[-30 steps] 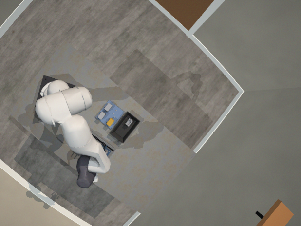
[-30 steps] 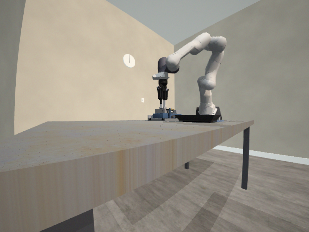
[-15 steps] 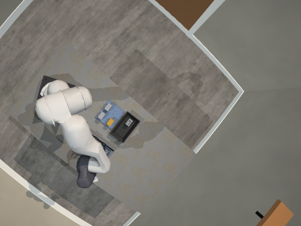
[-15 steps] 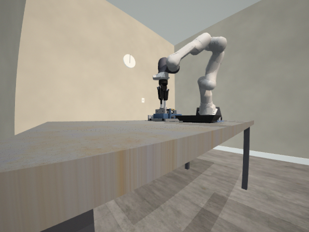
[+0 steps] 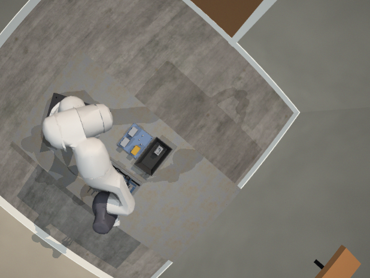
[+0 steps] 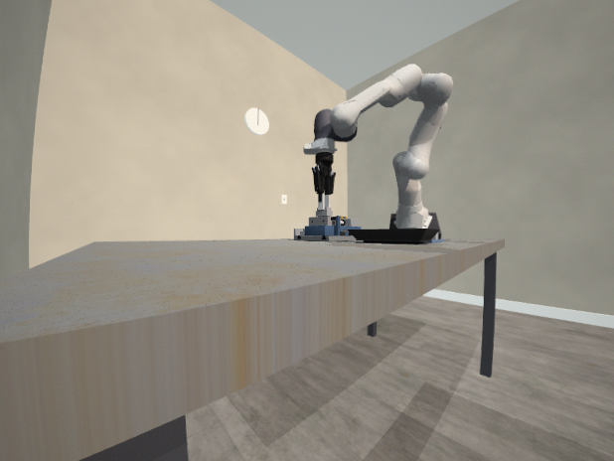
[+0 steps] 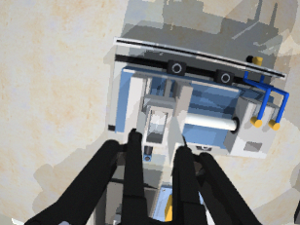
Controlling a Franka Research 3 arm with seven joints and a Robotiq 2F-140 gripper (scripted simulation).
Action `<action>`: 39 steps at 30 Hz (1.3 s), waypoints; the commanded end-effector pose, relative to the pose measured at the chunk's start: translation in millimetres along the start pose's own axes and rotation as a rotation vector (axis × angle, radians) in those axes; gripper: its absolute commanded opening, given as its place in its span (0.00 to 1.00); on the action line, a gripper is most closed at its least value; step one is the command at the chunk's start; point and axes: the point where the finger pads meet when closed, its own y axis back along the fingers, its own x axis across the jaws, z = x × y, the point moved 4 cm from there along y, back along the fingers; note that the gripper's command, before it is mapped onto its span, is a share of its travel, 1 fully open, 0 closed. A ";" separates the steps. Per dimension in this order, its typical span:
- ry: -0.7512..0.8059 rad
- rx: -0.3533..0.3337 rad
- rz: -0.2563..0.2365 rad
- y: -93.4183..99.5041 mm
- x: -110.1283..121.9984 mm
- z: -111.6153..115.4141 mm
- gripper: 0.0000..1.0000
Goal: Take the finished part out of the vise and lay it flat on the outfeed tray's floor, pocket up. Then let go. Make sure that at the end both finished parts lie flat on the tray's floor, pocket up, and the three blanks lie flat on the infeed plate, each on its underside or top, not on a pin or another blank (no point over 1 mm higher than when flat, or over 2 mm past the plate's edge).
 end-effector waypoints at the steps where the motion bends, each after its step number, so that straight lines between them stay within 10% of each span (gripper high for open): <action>1: -0.006 -0.003 0.004 7.0 1.3 0.0 0.00; 25: -0.006 -0.004 0.003 23.9 -1.2 5.2 0.00; 39: -0.003 -0.015 -0.002 26.8 -38.1 142.6 0.00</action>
